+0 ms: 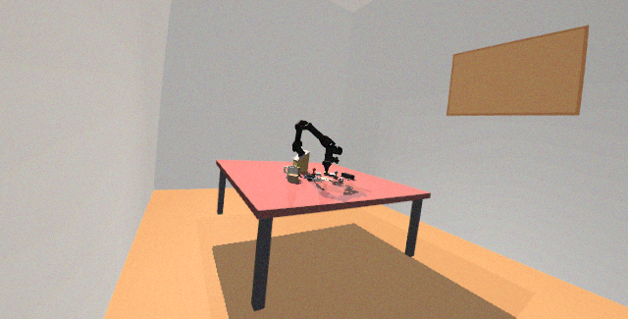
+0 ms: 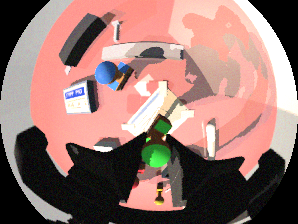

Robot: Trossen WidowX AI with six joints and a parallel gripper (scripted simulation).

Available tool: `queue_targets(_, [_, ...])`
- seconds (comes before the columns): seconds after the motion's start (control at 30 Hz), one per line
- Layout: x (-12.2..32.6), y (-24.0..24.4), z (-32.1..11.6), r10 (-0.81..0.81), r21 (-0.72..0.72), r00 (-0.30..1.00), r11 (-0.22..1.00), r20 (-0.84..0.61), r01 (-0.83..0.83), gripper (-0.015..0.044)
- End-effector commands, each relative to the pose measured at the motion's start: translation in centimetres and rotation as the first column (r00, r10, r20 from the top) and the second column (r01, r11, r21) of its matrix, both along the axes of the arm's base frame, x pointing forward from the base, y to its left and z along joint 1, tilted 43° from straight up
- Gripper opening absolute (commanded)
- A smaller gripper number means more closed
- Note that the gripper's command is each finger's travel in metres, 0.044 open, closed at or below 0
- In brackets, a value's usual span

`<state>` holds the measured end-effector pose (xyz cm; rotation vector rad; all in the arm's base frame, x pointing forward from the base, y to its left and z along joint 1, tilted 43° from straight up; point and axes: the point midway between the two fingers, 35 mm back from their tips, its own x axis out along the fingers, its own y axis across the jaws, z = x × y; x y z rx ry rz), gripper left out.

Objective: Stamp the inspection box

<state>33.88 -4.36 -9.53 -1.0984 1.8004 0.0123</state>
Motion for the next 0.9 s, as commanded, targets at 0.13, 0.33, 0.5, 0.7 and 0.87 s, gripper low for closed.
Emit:
queue_targets(0.13, [-0.1,-0.4,-0.4,0.004,-0.003,1.0,1.0,-0.002,-0.004,0.0])
queue_targets(0.33, [-0.1,-0.7,-0.7,0.004,-0.003,1.0,1.0,-0.002,-0.004,0.0])
queue_targets(0.5, [-0.2,-0.9,-0.9,0.004,-0.003,1.0,1.0,-0.002,-0.004,0.0])
queue_targets(0.7, [-0.3,-1.2,-1.2,0.004,-0.004,1.0,1.0,-0.003,-0.004,0.0])
queue_targets(0.87, [-0.3,-1.4,-1.4,0.004,-0.004,1.0,1.0,-0.003,-0.004,0.0])
